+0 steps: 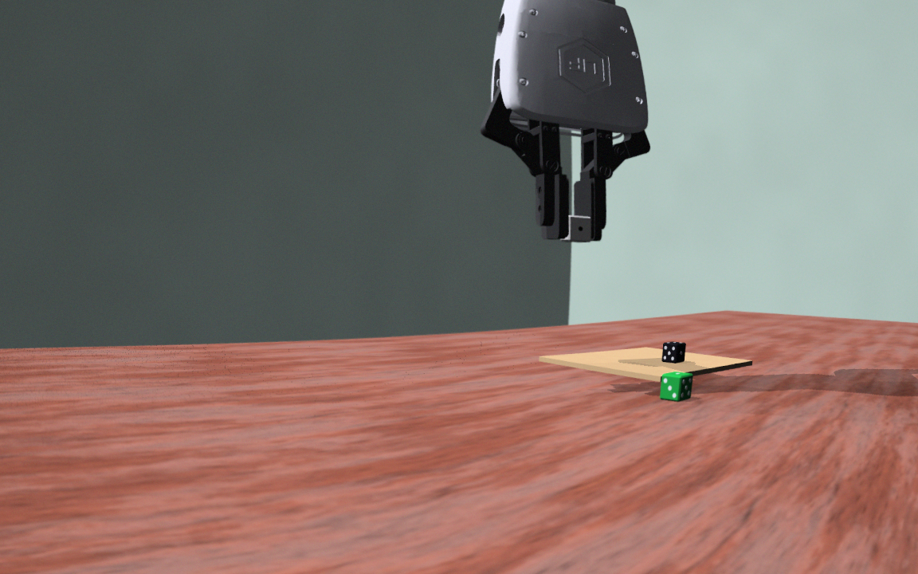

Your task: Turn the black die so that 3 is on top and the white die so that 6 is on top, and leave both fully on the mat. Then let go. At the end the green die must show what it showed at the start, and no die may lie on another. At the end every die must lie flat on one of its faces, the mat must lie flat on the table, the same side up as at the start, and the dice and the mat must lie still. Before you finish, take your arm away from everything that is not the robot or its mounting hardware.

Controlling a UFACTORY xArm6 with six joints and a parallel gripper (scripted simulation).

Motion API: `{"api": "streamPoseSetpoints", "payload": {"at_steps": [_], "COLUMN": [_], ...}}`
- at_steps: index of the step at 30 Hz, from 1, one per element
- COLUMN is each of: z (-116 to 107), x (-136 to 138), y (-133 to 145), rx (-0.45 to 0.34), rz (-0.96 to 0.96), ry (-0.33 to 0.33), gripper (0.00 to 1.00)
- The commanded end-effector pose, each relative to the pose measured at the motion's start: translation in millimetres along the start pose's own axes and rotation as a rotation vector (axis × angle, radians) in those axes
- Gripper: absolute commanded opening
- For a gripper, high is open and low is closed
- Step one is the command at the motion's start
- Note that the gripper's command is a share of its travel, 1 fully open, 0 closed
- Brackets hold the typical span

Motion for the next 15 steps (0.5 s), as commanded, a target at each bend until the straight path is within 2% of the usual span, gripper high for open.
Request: {"api": "streamPoseSetpoints", "payload": {"at_steps": [1,13,15], "z": [-1.1,-0.3,-0.3], "x": [-0.5,-1.4,-1.4], "y": [-2.7,-4.0,-4.0], "rx": [-0.011,-0.009,-0.009], "rz": [-0.173,-0.53,-0.53], "ry": [-0.012,-0.014,-0.014], "gripper": [0.11,0.11,0.11]}}
Point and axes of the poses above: the point where the finger pads meet when closed, its own z axis out along the fingers, its own x axis across the jaws, y = z × x, the point moved 9 cm from there along -z, back along the fingers, and after that the axes turned 6 degrees about z, right-handed, at the moved point
